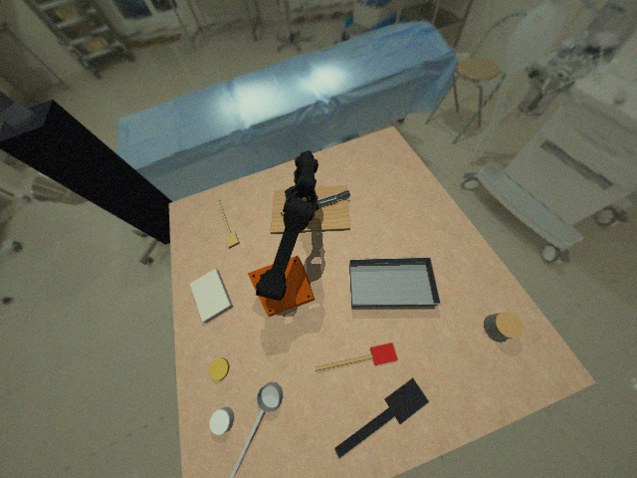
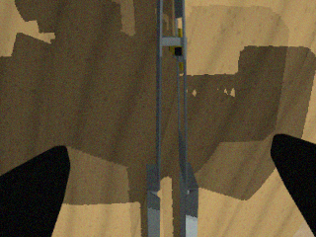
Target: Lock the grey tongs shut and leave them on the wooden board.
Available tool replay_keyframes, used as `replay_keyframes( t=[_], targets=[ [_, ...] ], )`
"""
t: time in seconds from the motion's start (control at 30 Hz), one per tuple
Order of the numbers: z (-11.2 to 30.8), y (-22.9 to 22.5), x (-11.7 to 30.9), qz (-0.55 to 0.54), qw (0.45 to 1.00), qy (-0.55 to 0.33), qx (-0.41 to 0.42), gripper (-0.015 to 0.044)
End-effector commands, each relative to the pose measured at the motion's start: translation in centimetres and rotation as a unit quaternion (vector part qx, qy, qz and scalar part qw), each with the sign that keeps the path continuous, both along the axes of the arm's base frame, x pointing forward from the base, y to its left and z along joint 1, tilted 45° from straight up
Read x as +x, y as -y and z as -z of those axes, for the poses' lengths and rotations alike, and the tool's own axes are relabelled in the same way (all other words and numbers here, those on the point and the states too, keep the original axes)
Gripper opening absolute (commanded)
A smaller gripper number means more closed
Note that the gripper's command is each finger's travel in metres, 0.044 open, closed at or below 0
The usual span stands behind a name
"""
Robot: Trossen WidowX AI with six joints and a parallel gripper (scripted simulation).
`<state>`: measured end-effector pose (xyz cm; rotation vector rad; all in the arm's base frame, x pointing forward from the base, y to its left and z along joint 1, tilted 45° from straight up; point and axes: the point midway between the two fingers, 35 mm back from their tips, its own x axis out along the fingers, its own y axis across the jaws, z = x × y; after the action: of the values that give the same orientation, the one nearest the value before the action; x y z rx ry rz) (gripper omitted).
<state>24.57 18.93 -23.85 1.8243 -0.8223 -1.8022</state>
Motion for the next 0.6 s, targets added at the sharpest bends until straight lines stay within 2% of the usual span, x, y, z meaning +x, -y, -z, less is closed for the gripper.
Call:
replay_keyframes(
  t=[0.0, 0.1, 0.37, 0.57],
  targets=[
    [-0.5, -0.6, -0.6, -0.001, 1.000, 0.000, 0.002, 0.0440],
    [-2.3, -2.5, -3.1, -0.002, 1.000, -0.001, 0.006, 0.0440],
    [-9.4, -6.5, -13.9, -0.004, 1.000, -0.005, 0.003, 0.0440],
    [-10.0, -6.6, -14.8, -0.005, 1.000, -0.005, 0.002, 0.0440]
  ],
)
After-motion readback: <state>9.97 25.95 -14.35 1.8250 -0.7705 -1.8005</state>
